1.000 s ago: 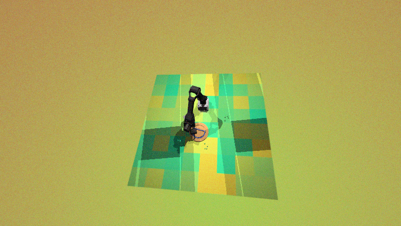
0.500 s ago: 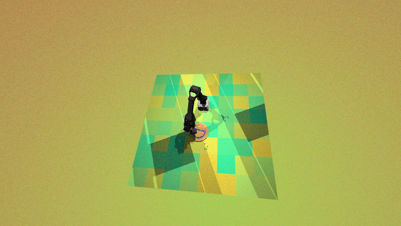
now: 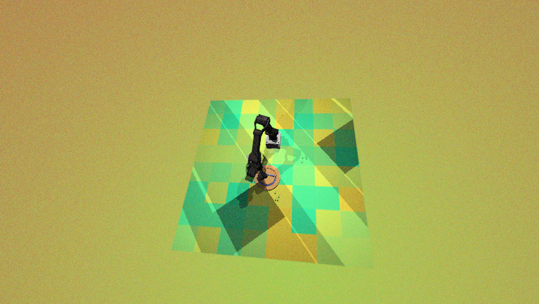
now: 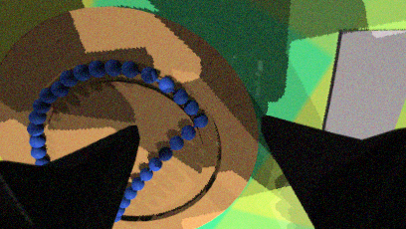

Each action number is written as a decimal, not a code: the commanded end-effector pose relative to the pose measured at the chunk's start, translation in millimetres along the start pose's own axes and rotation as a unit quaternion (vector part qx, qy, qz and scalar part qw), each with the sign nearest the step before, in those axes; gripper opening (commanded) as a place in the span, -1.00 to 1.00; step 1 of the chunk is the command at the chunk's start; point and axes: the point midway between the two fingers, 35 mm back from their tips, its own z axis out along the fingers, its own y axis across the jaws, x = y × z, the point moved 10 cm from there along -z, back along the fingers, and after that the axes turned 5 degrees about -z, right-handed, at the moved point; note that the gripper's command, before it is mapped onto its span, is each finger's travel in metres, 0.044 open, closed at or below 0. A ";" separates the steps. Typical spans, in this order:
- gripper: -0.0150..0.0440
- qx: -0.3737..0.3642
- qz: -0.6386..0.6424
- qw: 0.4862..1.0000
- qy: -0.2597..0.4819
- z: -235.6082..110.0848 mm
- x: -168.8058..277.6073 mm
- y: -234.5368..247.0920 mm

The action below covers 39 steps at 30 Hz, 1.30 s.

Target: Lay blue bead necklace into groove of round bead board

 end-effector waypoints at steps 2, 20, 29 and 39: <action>0.11 0.000 -0.288 0.958 -0.002 -8.9 1.4 2.9; -0.08 0.001 -0.764 0.646 -0.002 -24.6 5.3 7.6; -0.08 0.002 -0.880 0.475 -0.002 -29.2 6.7 8.9; -0.08 0.002 -0.894 0.447 -0.002 -29.7 6.8 9.0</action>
